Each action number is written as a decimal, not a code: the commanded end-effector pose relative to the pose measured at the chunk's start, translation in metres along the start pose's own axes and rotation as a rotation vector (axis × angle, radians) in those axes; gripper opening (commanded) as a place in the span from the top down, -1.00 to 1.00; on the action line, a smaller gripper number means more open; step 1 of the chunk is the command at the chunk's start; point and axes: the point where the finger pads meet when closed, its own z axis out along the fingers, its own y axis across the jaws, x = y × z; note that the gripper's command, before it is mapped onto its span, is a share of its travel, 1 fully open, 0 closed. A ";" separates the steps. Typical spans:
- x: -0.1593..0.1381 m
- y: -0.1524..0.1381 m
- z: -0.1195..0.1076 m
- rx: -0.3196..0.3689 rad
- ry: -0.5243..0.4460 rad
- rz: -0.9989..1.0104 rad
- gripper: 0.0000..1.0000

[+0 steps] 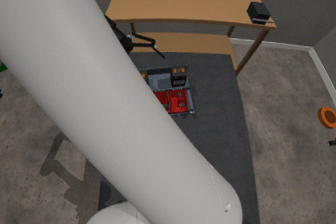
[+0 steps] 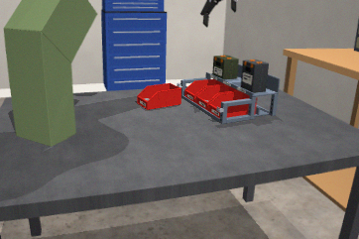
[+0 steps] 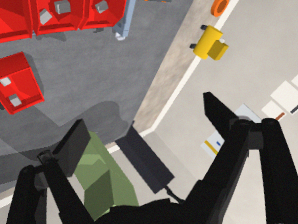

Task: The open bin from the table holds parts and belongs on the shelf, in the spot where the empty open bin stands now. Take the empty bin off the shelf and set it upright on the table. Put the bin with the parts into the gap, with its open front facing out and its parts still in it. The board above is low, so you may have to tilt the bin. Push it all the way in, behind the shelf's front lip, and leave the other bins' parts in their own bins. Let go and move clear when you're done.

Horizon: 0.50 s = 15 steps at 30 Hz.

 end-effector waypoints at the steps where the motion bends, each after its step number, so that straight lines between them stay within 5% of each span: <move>1: -0.025 -0.040 -0.004 0.156 -0.021 0.132 -1.00; 4: -0.038 -0.070 -0.011 0.255 -0.045 0.205 -1.00; 15: -0.026 -0.148 0.049 0.477 0.094 0.074 -1.00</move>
